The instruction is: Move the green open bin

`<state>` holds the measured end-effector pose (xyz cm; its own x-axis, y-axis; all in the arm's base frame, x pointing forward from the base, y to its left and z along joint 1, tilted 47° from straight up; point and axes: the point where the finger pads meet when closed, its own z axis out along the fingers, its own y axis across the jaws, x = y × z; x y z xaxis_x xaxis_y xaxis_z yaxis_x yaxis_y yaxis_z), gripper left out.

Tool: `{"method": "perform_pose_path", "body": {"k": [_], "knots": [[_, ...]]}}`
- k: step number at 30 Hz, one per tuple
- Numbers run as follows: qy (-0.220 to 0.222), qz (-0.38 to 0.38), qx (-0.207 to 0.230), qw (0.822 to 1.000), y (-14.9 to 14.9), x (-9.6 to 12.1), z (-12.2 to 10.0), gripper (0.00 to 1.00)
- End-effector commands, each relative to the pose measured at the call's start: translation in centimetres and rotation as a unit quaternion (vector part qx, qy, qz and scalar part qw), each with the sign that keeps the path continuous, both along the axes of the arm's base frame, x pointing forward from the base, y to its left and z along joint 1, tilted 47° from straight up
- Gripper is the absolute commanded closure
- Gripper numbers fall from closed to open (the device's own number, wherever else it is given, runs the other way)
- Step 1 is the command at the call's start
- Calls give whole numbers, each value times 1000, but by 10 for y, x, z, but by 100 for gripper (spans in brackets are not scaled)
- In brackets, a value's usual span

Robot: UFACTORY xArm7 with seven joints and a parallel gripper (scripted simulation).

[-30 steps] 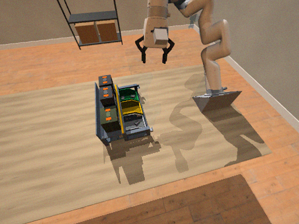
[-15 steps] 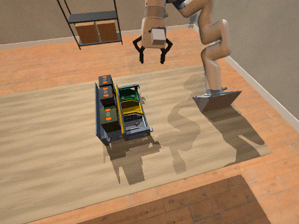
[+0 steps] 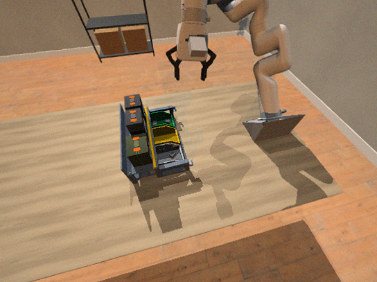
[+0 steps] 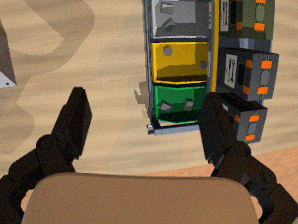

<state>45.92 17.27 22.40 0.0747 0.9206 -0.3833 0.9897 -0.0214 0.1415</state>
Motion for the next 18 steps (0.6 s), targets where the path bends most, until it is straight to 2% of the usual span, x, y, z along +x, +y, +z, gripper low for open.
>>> {"method": "perform_pose_path", "body": {"k": [1,5,10,18], "knots": [[-1,2,1,1000,2,0,1,0],[-1,2,1,1000,2,0,1,0],[59,105,-49,992,-14,-45,-13,0],[59,105,-49,992,-14,-45,-13,0]]}}
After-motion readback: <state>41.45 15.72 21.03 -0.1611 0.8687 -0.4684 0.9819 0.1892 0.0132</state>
